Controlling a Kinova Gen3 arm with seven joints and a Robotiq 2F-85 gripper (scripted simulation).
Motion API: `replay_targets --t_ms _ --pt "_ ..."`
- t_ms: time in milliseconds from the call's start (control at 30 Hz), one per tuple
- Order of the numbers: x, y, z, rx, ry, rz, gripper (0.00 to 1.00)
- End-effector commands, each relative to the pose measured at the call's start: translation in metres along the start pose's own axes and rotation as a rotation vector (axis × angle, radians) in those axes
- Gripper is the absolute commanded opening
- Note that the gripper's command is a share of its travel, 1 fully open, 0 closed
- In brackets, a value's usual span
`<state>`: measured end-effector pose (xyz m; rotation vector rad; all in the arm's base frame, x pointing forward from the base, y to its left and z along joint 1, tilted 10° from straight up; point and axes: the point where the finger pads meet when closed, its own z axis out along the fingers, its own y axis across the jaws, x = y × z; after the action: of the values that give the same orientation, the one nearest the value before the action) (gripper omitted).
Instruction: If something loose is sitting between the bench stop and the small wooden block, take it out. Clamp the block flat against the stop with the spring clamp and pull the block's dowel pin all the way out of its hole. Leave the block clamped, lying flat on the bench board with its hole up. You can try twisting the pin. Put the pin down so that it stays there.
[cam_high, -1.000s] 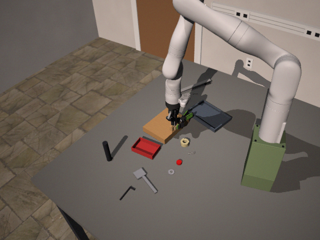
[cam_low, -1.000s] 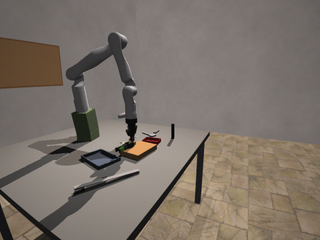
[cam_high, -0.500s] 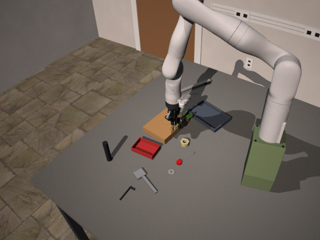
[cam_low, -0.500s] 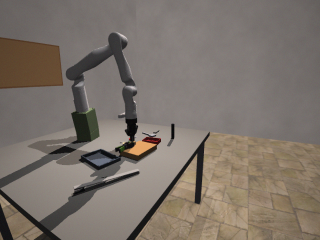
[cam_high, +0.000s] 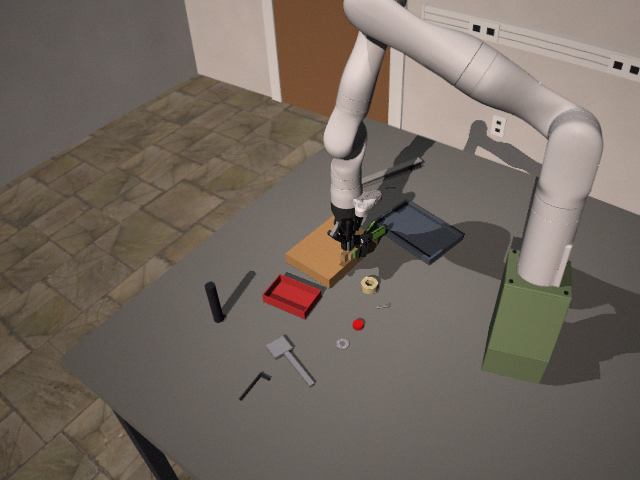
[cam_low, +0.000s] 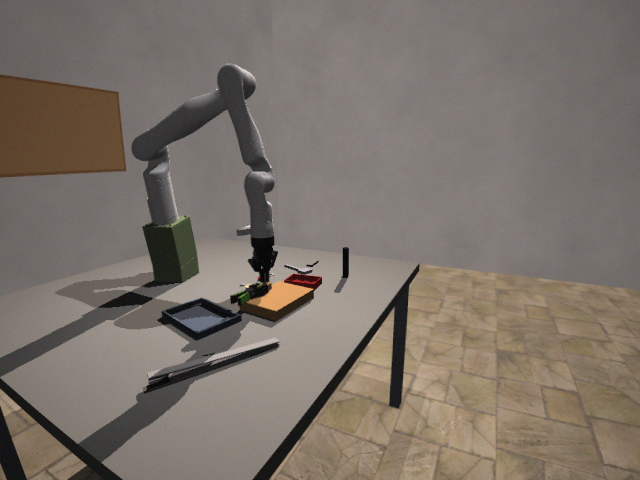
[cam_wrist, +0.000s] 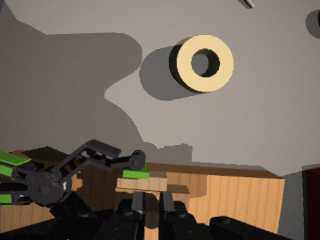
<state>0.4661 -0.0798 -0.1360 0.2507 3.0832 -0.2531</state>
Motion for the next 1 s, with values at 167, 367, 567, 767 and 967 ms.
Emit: replay_targets --t_ms 167,367,567,767,967 --pt "-0.0014 0.0004 -0.0015 -0.001 -0.003 0.081 0.1" --pt "-0.0014 0.0004 -0.0016 -0.001 -0.003 0.119 0.1" --pt "-0.0014 0.0004 -0.0016 -0.001 -0.003 0.178 0.1" --pt "-0.0014 0.0004 -0.0017 -0.001 -0.003 0.237 0.1" --pt "-0.0014 0.0004 -0.0017 -0.001 -0.003 0.278 0.1"
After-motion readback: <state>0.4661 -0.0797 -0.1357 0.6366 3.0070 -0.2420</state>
